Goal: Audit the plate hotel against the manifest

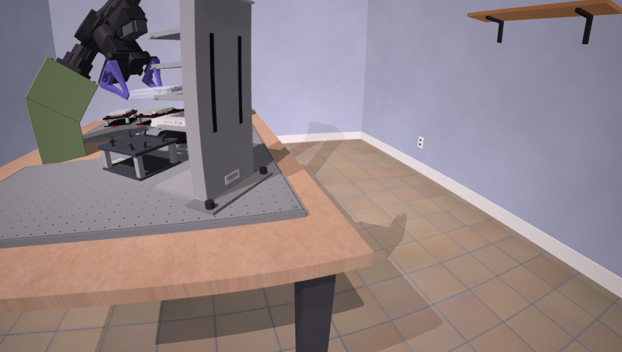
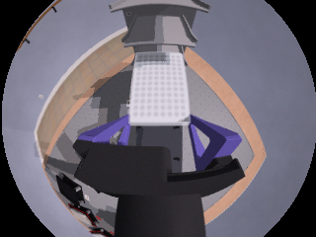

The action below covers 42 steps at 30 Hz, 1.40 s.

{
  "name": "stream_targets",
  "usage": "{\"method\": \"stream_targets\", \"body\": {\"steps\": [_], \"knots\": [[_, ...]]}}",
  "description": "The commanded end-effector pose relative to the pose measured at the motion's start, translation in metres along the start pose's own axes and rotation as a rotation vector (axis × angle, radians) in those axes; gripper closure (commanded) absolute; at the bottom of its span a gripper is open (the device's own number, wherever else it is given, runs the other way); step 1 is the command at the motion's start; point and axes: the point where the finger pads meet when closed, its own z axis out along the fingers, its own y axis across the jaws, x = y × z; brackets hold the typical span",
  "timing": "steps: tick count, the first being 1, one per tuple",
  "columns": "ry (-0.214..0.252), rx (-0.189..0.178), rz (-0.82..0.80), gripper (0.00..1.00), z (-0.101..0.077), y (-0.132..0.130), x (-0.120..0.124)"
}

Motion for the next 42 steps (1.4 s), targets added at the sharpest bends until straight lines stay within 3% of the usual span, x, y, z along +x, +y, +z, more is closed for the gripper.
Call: {"method": "stream_targets", "body": {"steps": [1,42], "knots": [[-0.049,0.002,-0.023,0.14,-0.01,-0.002,-0.015],[-0.038,0.006,-0.013,0.14,-0.041,-0.003,0.024]]}}
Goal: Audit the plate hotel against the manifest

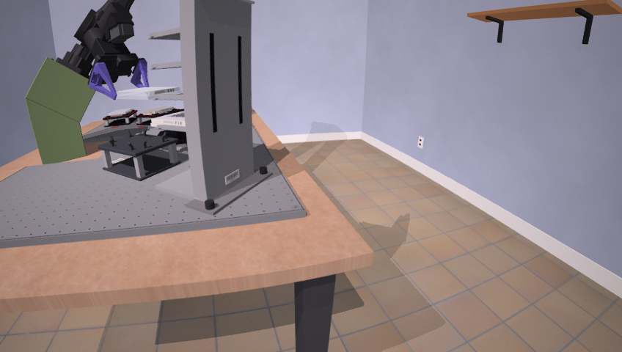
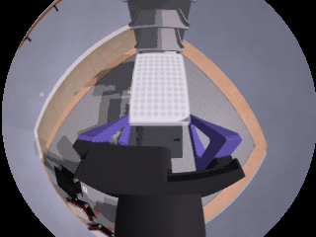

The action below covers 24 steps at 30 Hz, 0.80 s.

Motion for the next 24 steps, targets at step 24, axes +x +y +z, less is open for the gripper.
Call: {"method": "stream_targets", "body": {"steps": [24], "knots": [[-0.026,0.01,-0.009,0.14,-0.021,-0.006,0.02]]}}
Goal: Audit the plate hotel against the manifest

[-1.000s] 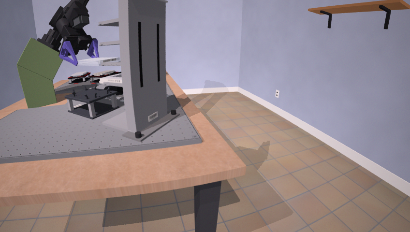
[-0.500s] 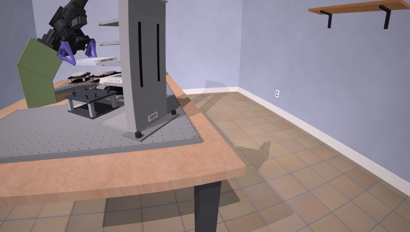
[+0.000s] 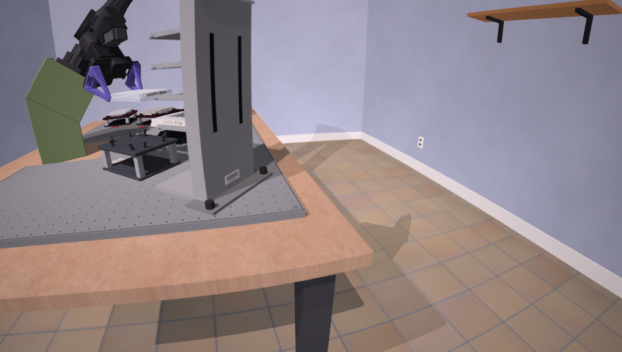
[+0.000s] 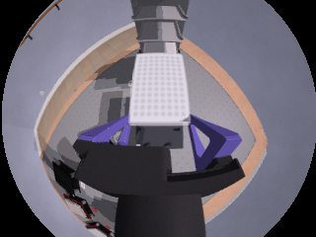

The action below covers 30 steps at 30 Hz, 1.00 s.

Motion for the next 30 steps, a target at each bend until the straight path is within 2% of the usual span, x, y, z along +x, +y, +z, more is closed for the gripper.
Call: {"method": "stream_targets", "body": {"steps": [1,20,30], "knots": [[-0.022,0.012,-0.006,0.14,-0.006,-0.006,-0.001],[-0.021,0.012,-0.006,0.14,-0.018,-0.005,0.018],[-0.015,-0.007,-0.008,0.14,-0.009,0.001,0.021]]}}
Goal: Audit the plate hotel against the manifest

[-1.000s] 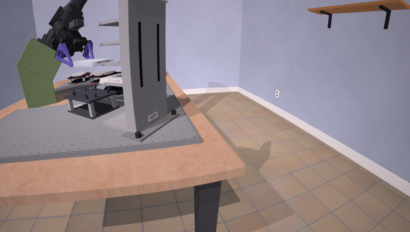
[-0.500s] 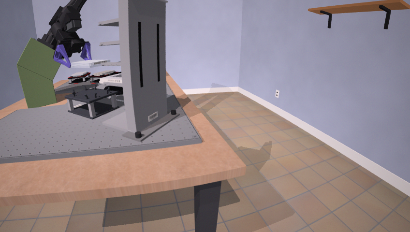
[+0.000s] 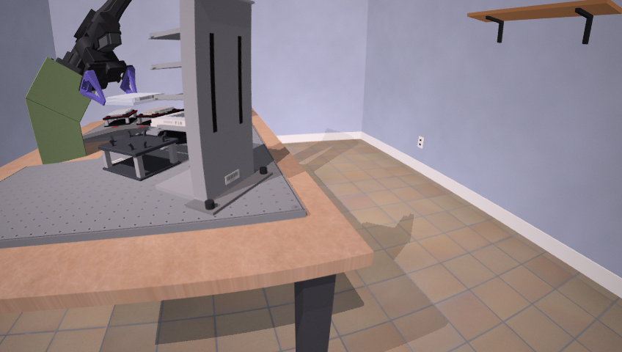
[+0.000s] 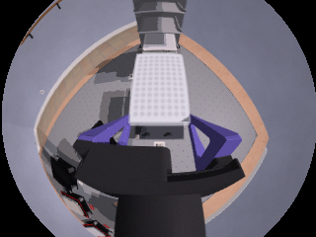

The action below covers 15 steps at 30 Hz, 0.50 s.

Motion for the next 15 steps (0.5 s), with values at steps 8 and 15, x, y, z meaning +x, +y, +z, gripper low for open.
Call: {"method": "stream_targets", "body": {"steps": [8,15], "knots": [[-0.013,-0.008,-0.008,0.14,0.0071,0.0016,-0.0005],[-0.013,-0.008,-0.008,0.14,0.0087,0.0016,0.0015]]}}
